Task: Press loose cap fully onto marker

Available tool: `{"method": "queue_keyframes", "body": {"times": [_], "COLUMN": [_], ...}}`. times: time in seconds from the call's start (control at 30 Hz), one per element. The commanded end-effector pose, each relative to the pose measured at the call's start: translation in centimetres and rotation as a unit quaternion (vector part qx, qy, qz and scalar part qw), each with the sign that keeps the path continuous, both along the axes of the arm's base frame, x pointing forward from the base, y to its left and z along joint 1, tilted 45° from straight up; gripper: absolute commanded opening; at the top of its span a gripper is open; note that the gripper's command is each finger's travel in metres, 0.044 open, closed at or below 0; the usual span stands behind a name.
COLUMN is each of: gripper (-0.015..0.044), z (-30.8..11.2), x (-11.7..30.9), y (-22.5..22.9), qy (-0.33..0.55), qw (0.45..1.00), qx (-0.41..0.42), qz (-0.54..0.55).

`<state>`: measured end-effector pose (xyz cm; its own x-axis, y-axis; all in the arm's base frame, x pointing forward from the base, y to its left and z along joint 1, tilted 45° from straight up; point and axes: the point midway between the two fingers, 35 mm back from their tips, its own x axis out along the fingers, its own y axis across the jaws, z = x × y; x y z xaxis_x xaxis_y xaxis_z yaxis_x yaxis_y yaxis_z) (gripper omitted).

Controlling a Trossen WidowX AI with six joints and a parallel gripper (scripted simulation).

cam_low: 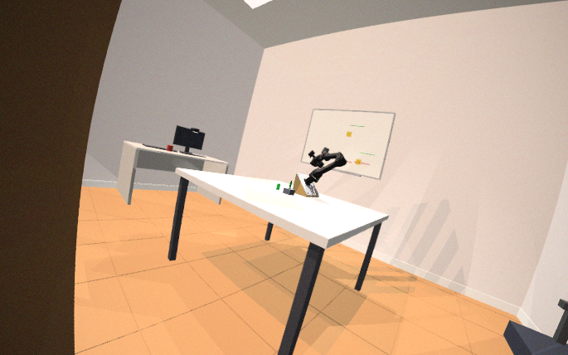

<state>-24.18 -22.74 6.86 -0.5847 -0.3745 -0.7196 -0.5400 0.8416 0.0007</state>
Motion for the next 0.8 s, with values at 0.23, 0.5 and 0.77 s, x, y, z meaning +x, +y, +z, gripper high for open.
{"method": "queue_keyframes", "body": {"times": [0.23,0.5,0.77], "gripper": [0.0238,0.0238,0.0238], "z": [-3.8,-7.5,-10.5], "x": [8.5,19.7,32.0], "y": [-5.7,-7.8,-4.5], "qy": [-0.193,-0.355,-0.439], "qw": [0.980,0.931,0.848], "qx": [-0.036,0.028,0.173], "qz": [-0.018,-0.084,-0.240]}}
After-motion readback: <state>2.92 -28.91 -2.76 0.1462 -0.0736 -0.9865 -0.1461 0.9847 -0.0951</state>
